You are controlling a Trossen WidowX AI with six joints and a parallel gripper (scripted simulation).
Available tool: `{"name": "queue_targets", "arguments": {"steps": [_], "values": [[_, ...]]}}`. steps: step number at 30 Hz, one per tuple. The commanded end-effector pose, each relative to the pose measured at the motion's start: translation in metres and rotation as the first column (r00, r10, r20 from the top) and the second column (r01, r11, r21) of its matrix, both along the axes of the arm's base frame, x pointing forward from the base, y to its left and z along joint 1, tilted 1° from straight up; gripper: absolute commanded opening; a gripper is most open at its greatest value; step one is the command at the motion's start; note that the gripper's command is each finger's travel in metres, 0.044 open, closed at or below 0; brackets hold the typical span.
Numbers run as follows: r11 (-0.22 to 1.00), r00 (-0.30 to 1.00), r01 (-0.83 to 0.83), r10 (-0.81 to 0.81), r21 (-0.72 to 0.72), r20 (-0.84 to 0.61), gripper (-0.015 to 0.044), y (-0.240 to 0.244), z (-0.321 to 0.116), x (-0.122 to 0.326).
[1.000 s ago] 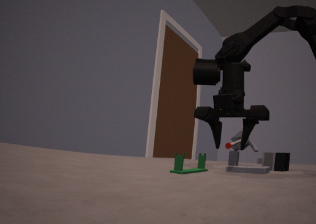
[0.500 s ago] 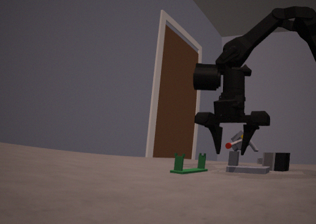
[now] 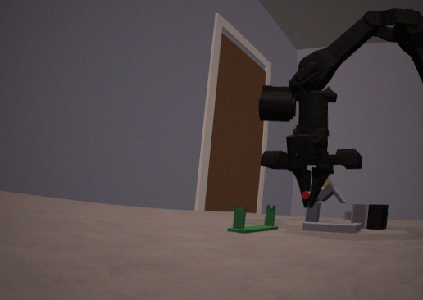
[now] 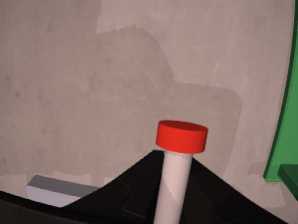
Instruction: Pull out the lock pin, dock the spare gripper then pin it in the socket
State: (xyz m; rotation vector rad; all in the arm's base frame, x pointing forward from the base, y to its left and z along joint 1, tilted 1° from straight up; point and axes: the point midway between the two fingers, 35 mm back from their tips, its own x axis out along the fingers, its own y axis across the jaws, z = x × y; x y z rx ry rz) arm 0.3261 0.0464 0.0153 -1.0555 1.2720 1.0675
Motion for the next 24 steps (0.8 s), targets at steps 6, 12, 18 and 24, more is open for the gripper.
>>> {"name": "queue_targets", "arguments": {"steps": [6, 12, 18, 24], "values": [[1.000, 1.000, 0.003, -0.003, -0.003, 0.000, 0.0000, -0.001, -0.001, 0.000], [0.997, 1.000, -0.004, 0.003, 0.075, 0.009, 0.0000, 0.002, 0.004, 0.000], [0.988, 1.000, -0.013, 0.009, 0.155, 0.023, 0.0000, 0.006, 0.010, 0.000], [0.986, 1.000, -0.015, 0.011, 0.166, 0.025, 0.0000, 0.009, 0.011, 0.001]]}}
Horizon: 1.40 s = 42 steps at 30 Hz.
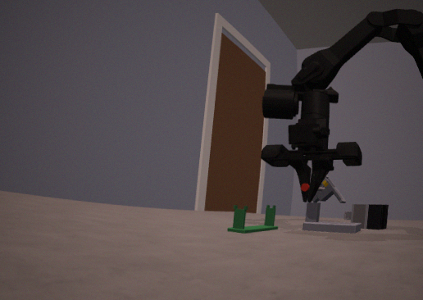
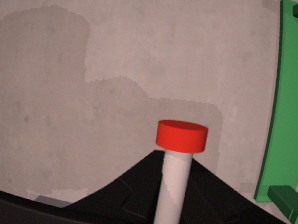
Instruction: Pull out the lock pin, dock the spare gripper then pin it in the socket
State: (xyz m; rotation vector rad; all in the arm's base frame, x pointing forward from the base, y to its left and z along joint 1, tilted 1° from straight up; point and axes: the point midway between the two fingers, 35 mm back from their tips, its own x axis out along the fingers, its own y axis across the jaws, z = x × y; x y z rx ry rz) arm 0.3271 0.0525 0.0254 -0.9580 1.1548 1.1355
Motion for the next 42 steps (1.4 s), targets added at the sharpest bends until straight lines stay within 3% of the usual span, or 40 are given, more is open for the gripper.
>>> {"name": "queue_targets", "arguments": {"steps": [1, 42], "values": [[1.000, 1.000, -0.006, 0.006, 0.020, 0.003, 0.0000, 0.004, 0.001, 0.000], [1.000, 1.000, -0.004, 0.005, 0.021, -0.015, 0.0000, 0.026, 0.007, 0.005]]}}
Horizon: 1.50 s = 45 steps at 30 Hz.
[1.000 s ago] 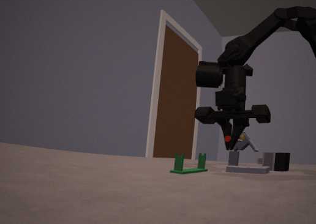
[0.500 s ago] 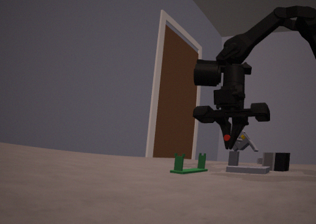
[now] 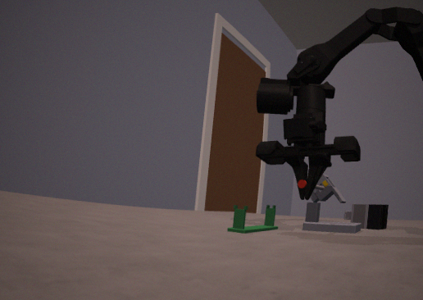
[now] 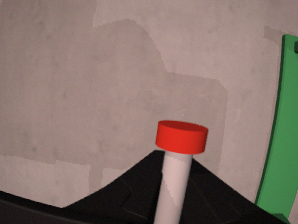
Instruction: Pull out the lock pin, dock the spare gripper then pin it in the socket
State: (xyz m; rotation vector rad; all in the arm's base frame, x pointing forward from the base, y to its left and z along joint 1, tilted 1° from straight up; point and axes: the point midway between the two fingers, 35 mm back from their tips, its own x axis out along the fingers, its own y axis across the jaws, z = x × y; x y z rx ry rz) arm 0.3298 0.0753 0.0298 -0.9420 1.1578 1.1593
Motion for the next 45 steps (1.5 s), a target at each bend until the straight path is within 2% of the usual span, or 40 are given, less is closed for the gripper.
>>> {"name": "queue_targets", "arguments": {"steps": [1, 45], "values": [[1.000, 1.000, 0.002, -0.002, 0.006, 0.003, 0.0000, 0.004, 0.002, 0.003], [1.000, 1.000, 0.003, -0.003, 0.004, -0.027, 0.0000, 0.028, 0.005, 0.007]]}}
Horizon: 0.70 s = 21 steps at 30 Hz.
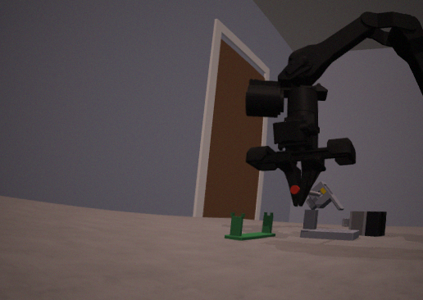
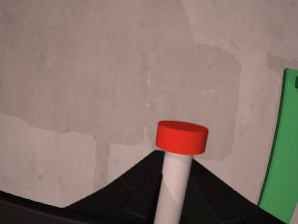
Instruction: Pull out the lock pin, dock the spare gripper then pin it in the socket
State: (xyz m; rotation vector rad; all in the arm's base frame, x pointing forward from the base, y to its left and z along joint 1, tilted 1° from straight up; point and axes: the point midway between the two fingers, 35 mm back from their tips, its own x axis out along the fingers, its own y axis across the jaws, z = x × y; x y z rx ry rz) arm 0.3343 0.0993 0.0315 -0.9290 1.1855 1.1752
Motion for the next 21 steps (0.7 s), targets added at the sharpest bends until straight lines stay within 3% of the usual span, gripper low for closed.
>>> {"name": "queue_targets", "arguments": {"steps": [1, 21], "values": [[1.000, 1.000, 0.003, -0.003, 0.007, 0.003, 0.0000, 0.004, 0.003, 0.003], [1.000, 1.000, 0.003, -0.003, 0.006, -0.010, 0.0000, 0.014, 0.007, 0.005]]}}
